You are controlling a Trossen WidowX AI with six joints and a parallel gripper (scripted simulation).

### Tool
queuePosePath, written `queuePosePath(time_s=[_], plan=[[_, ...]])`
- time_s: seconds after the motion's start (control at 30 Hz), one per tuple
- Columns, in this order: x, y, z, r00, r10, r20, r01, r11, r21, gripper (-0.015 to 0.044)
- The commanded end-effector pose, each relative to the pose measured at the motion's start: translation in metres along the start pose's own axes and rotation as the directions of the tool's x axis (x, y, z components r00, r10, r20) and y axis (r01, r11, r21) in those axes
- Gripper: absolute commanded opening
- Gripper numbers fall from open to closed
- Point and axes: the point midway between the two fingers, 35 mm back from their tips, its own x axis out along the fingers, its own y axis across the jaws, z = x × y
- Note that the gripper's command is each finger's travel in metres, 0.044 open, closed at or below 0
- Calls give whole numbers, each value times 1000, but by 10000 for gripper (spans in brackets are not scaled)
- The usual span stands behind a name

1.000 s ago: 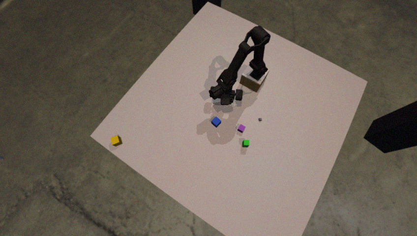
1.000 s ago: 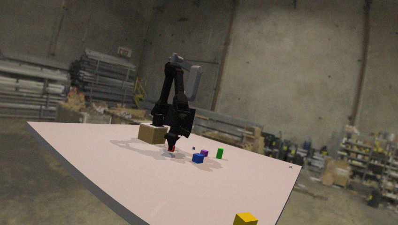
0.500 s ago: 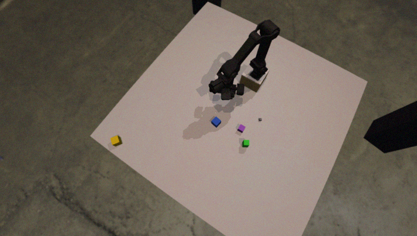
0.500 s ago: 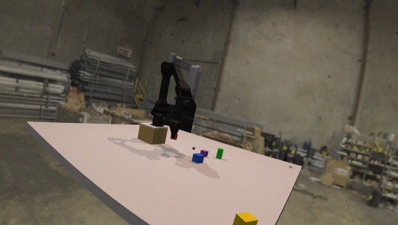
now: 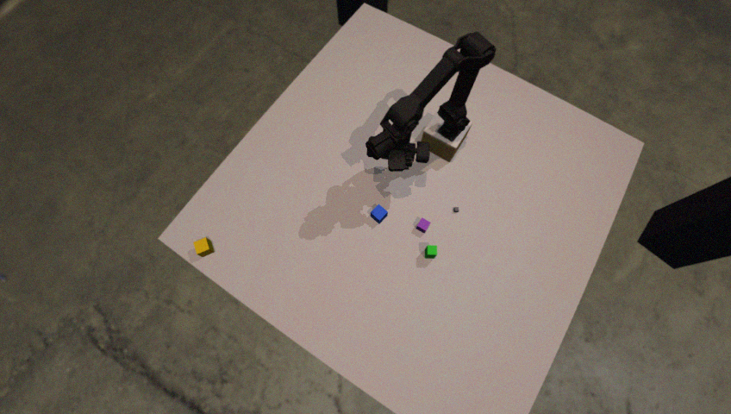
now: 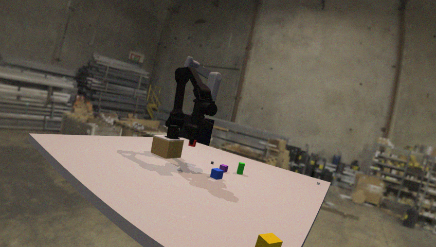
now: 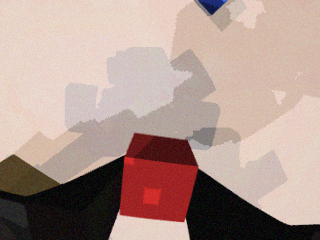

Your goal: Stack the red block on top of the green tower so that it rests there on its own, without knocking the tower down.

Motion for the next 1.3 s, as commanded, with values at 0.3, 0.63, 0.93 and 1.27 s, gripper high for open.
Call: queuePosePath(time_s=[0.3, 0.63, 0.93, 1.27], plan=[[-11, 6, 61, 1000, -15, 6, 15, 999, -39, 0], [-16, 25, 116, 1000, -17, 12, 17, 998, -66, 0], [-18, 51, 164, 1000, -8, 18, 10, 998, -66, 0], [-16, 87, 210, 1000, -2, 22, 3, 999, -42, 0]])
